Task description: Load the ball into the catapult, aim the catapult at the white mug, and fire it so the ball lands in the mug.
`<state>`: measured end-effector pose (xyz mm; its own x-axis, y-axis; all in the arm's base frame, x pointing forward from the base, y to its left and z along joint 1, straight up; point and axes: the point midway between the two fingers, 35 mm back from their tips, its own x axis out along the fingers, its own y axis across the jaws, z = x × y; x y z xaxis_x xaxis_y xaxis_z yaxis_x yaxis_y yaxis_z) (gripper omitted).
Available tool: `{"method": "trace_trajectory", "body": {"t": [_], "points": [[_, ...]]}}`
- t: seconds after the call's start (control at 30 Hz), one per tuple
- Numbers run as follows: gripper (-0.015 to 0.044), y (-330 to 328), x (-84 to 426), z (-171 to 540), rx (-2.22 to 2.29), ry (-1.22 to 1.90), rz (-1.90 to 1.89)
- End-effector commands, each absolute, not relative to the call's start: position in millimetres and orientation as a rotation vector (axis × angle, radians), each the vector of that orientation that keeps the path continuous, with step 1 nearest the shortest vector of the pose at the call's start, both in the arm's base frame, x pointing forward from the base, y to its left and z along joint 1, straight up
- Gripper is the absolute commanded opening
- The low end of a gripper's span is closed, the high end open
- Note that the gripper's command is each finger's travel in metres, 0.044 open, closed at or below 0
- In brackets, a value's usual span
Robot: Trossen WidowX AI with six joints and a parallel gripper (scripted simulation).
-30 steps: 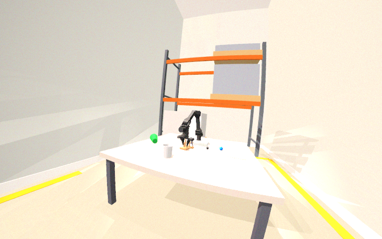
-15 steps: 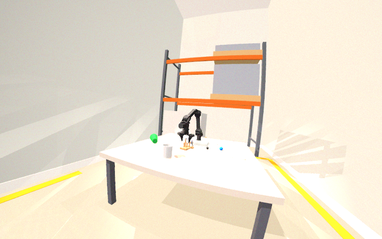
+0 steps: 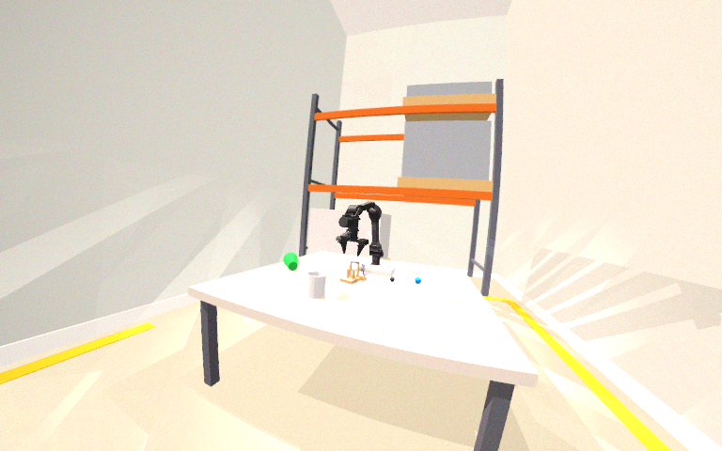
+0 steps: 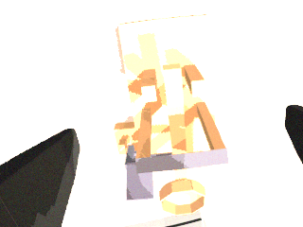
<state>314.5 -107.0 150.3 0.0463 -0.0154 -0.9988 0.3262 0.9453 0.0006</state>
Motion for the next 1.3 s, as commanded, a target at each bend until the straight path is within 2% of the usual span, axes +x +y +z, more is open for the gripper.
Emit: {"method": "trace_trajectory", "body": {"t": [0.0, 0.17, 0.2, 0.43, 0.7, 0.8, 1.27], "points": [[0.044, -106.0, 311.5, 177.1, 0.249, 1.484, -0.267], [0.0309, -78.1, 317.6, 147.9, 0.249, 1.496, -0.264], [0.03, -65.5, 317.9, 143.3, 0.249, 1.496, -0.263], [0.03, 32.0, 300.7, 107.9, 0.199, 1.513, -0.194], [0.03, 124.9, 235.0, 65.1, 0.111, 1.541, -0.089], [0.03, 135.4, 217.0, 57.2, 0.094, 1.545, -0.071], [0.03, 134.0, 214.9, 42.1, 0.094, 1.546, -0.072]]}}
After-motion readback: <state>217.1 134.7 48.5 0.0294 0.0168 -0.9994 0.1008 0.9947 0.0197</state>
